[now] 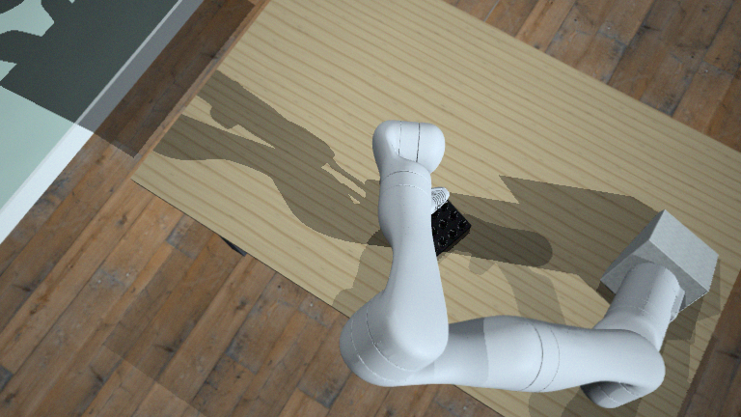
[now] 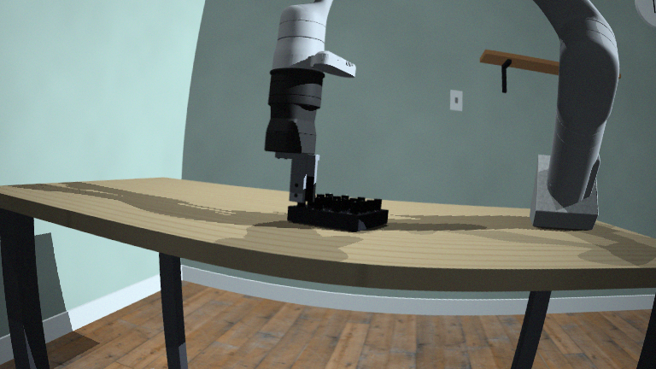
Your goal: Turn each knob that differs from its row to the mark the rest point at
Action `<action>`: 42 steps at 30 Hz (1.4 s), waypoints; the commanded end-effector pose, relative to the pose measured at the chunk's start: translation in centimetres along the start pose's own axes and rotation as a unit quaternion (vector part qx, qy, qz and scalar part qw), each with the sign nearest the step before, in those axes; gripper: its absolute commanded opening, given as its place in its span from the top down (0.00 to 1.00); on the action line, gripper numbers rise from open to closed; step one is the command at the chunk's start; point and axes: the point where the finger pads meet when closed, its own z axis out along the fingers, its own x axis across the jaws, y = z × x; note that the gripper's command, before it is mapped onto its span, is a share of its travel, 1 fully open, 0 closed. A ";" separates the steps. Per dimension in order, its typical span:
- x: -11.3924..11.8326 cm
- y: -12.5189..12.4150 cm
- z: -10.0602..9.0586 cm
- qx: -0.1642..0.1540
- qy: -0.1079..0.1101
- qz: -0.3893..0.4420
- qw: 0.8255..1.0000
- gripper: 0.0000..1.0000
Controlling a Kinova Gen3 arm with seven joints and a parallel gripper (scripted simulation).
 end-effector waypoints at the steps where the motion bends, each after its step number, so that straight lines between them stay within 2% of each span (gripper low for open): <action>1: 0.0 0.1 -0.1 -0.001 0.000 0.000 1.000 0.54; 16: 0.0 0.1 -0.2 -0.001 0.000 0.000 1.000 0.54; 30: 0.0 0.0 -3.5 -0.001 0.000 0.000 1.000 0.54; 42: 0.0 0.0 -3.9 -0.001 0.000 0.000 1.000 0.54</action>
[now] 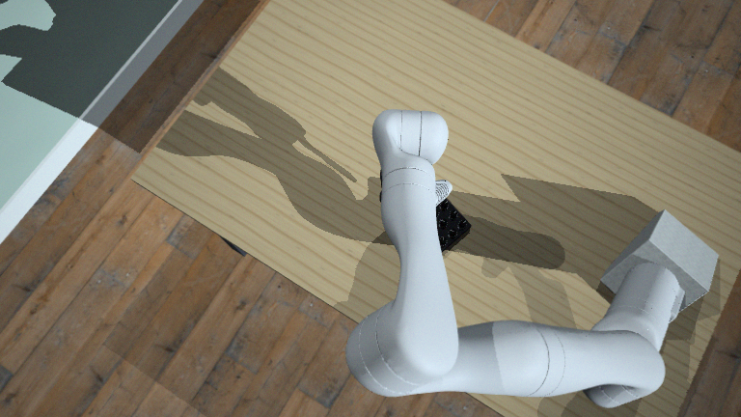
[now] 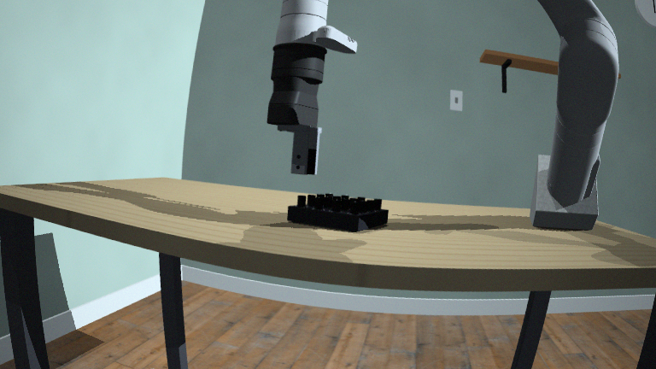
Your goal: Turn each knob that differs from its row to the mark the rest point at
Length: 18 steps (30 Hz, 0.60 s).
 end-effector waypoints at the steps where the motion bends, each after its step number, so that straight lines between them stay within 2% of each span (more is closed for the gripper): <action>1: 0.0 0.1 -0.1 -0.001 0.000 0.000 1.000 0.54; 7: 0.0 0.1 -0.1 -0.001 0.000 0.000 1.000 0.54; 8: 0.0 0.1 -0.1 -0.001 0.000 0.000 1.000 0.00; 13: 0.0 0.1 -0.8 -0.001 0.000 0.000 1.000 0.00; 18: 0.0 0.0 -3.3 -0.001 0.000 0.000 1.000 0.00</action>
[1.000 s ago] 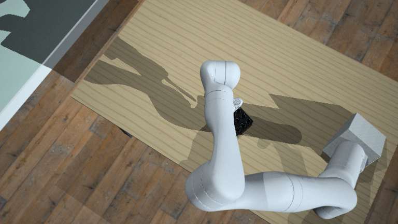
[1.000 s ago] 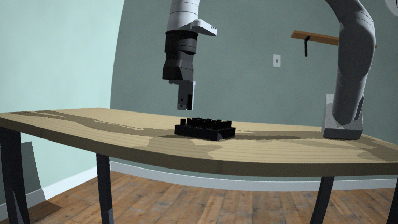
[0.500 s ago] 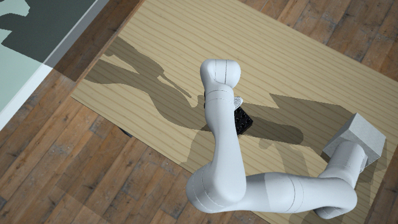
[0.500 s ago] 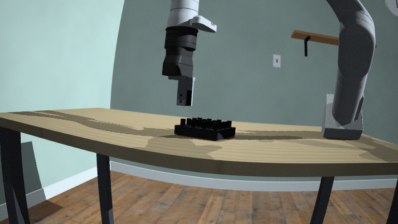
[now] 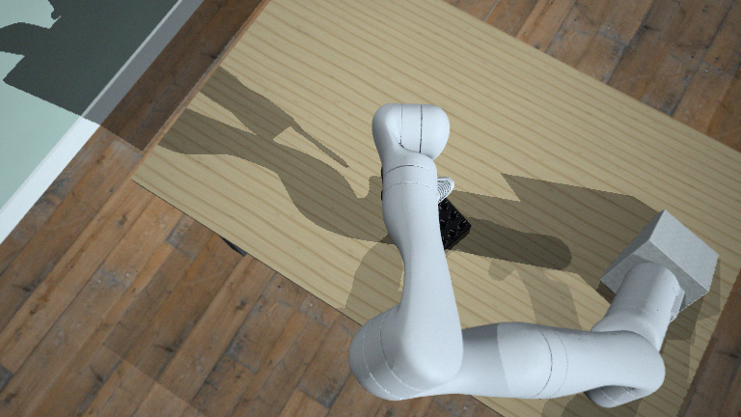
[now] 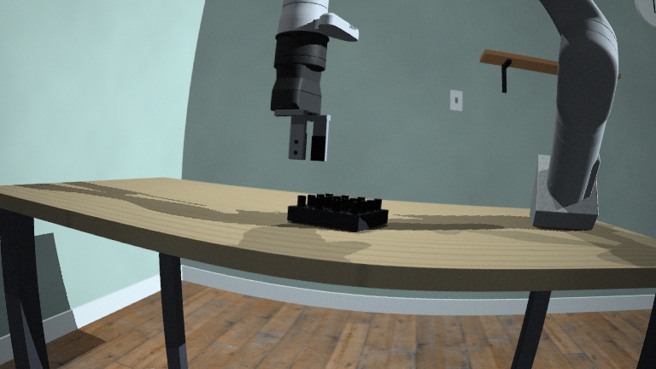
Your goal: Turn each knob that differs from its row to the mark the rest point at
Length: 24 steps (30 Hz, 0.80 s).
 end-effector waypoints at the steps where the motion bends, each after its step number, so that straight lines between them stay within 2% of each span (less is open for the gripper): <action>1: -0.1 0.5 -2.0 -0.010 -0.001 -0.001 1.000 0.00; 4: -0.1 0.5 -4.1 -0.010 -0.001 -0.001 1.000 0.00; 6: -0.1 0.5 -4.1 -0.010 -0.001 -0.001 1.000 0.00; 14: -0.1 0.4 -8.7 -0.010 -0.001 -0.001 1.000 0.00; 18: 0.0 0.4 -9.5 -0.010 -0.001 -0.001 1.000 0.00; 24: 0.0 0.3 -9.6 -0.010 -0.001 -0.001 1.000 0.00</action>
